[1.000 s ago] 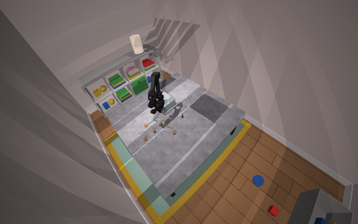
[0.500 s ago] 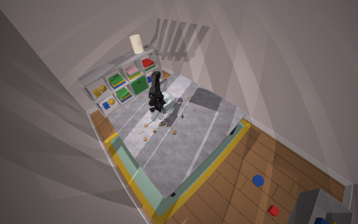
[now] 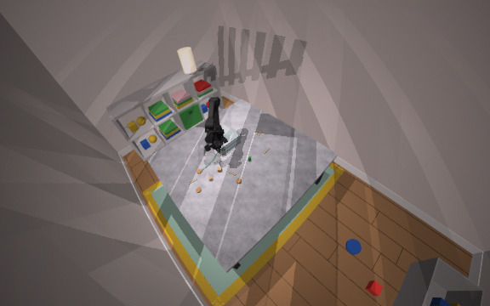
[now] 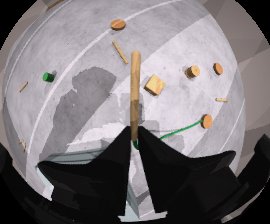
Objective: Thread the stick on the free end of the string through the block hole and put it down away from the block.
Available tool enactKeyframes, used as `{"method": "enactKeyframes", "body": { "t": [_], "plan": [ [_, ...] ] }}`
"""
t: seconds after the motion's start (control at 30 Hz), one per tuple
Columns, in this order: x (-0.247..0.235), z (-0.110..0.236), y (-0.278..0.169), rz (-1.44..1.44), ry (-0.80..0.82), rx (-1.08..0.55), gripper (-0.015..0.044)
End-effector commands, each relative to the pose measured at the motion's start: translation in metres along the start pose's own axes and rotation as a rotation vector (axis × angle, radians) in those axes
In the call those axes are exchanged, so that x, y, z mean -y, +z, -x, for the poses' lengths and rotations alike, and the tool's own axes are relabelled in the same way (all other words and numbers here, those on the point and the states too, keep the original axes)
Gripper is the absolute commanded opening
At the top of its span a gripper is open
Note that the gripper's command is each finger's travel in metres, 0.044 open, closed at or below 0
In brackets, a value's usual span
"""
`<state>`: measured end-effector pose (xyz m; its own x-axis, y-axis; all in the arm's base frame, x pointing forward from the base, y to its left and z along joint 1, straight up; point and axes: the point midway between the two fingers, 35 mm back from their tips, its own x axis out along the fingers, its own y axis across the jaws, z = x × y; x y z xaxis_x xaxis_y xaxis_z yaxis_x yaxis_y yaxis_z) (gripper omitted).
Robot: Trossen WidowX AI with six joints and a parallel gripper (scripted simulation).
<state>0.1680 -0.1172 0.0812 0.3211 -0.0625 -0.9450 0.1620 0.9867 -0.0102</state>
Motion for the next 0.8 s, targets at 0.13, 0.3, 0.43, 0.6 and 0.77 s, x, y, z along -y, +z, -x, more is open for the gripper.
{"method": "enactKeyframes", "body": {
  "t": [0.13,0.3,0.43,0.6,0.77],
  "plan": [
    [-0.002,0.001,-0.010,-0.220,-0.069,-0.003,0.0000],
    [-0.002,0.001,-0.011,-0.238,-0.075,-0.002,0.0000],
    [-0.002,0.001,-0.011,-0.257,-0.081,-0.004,0.0000],
    [-0.003,0.002,-0.016,-0.392,-0.123,-0.009,0.0000],
    [-0.004,0.004,-0.021,-0.531,-0.168,-0.006,0.0000]
  ]
}}
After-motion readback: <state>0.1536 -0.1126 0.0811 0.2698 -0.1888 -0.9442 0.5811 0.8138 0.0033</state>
